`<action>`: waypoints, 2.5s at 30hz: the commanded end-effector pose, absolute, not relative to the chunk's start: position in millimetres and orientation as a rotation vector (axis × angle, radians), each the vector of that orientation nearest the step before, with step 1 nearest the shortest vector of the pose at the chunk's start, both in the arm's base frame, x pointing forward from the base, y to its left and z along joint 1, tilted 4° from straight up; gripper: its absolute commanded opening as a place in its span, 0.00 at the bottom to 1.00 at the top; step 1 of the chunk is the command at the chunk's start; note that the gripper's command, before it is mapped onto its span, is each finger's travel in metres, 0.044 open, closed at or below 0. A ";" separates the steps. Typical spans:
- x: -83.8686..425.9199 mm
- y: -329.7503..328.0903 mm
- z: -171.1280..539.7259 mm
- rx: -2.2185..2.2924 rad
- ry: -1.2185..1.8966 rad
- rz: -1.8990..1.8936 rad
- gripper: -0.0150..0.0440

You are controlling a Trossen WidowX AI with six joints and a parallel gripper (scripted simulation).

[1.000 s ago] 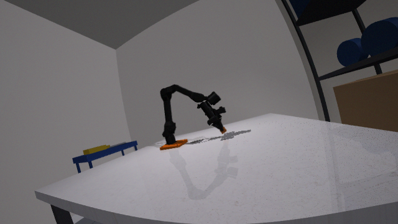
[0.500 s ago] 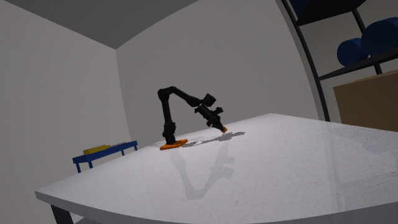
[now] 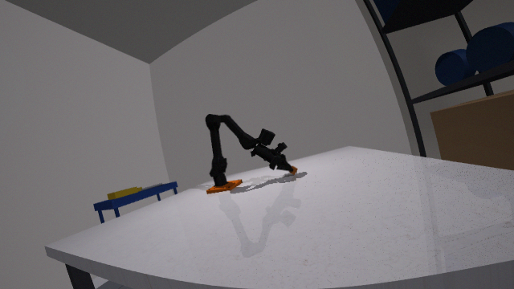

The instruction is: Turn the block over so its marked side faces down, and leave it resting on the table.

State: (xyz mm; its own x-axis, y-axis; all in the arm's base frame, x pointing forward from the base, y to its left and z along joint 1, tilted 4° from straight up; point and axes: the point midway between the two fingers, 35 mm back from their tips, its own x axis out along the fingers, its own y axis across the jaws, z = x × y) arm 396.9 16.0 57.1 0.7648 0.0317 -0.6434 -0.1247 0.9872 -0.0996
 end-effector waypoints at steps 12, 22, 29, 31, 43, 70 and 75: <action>382.7 17.1 46.4 -0.087 0.483 0.098 0.25; 378.1 17.2 49.5 -0.079 0.427 0.101 0.25; 378.1 17.2 49.5 -0.079 0.427 0.101 0.25; 378.1 17.2 49.5 -0.079 0.427 0.101 0.25; 378.1 17.2 49.5 -0.079 0.427 0.101 0.65; 378.1 17.2 49.5 -0.079 0.427 0.101 1.00; 378.1 17.2 49.5 -0.079 0.427 0.101 1.00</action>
State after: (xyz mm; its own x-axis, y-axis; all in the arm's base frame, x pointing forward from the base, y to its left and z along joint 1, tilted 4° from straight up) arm 378.9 16.4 49.9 0.9057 0.0751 -0.4173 -0.1104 0.9920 -0.0610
